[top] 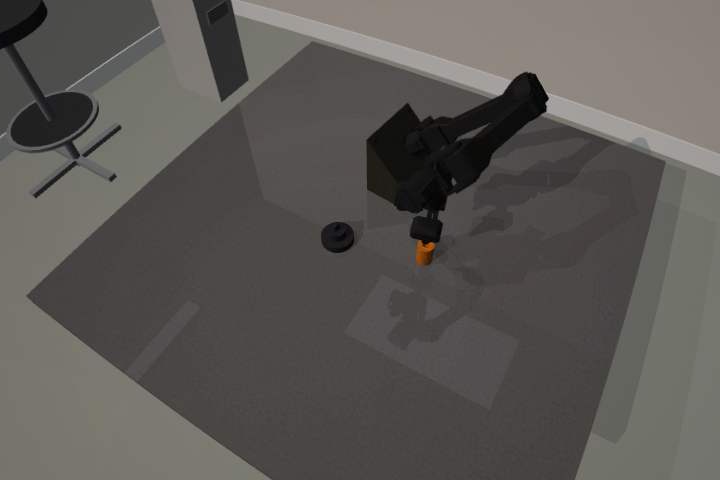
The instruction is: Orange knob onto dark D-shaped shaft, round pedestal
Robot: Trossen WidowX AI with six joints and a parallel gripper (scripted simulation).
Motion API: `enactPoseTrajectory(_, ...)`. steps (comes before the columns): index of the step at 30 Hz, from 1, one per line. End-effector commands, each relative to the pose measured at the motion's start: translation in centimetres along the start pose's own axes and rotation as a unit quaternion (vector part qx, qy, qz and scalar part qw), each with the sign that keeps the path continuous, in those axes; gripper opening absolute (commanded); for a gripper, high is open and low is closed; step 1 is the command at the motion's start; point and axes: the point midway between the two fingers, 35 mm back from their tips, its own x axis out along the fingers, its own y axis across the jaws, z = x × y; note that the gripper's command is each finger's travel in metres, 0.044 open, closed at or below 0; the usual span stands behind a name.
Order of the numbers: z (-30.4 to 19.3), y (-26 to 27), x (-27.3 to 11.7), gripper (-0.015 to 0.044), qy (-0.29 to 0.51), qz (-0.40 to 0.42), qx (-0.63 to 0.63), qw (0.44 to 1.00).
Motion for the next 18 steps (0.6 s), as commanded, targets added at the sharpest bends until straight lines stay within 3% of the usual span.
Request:
enactPoseTrajectory(1,-0.05,0.02,0.01,0.0440,0.002,0.002,-0.207,0.978)
enactPoseTrajectory(9,-0.05,0.03,0.01,0.0440,0.001,0.002,-0.563,0.827)
enactPoseTrajectory(18,-0.05,0.03,0.01,0.0440,0.001,0.002,-0.590,0.808)
